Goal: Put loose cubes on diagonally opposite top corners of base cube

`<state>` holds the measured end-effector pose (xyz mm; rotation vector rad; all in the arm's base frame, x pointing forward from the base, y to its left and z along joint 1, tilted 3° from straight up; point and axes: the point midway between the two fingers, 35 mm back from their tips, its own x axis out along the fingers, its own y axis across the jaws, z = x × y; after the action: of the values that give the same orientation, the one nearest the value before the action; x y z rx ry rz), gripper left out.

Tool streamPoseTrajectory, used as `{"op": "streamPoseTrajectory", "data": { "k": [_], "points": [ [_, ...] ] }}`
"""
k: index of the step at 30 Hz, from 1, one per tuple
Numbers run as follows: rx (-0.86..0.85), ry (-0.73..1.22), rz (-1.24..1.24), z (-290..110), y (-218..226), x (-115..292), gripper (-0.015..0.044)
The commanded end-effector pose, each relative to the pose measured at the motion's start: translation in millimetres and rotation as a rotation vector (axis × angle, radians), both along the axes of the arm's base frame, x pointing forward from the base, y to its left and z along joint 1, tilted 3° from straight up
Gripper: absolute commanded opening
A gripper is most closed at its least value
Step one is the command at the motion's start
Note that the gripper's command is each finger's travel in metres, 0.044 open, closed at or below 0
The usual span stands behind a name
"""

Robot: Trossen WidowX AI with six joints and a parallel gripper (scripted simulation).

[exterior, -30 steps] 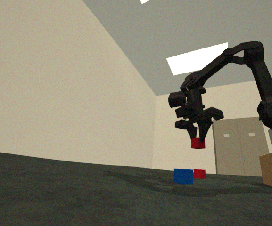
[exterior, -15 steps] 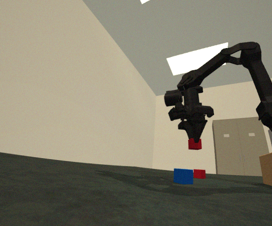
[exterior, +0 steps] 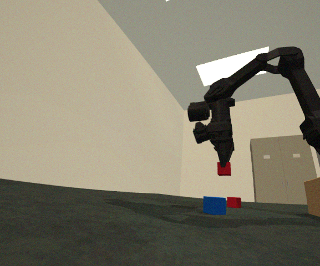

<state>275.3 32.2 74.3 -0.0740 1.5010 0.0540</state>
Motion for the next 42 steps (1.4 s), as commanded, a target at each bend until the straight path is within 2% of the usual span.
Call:
{"op": "streamPoseTrajectory", "data": {
  "k": [1, 42],
  "points": [
    [0.006, -0.002, -0.131, -2.3, 7.4, 2.9, 0.0105],
    [0.095, -0.013, -1.324, -23.7, 78.5, 10.1, 0.0105]
  ]
}}
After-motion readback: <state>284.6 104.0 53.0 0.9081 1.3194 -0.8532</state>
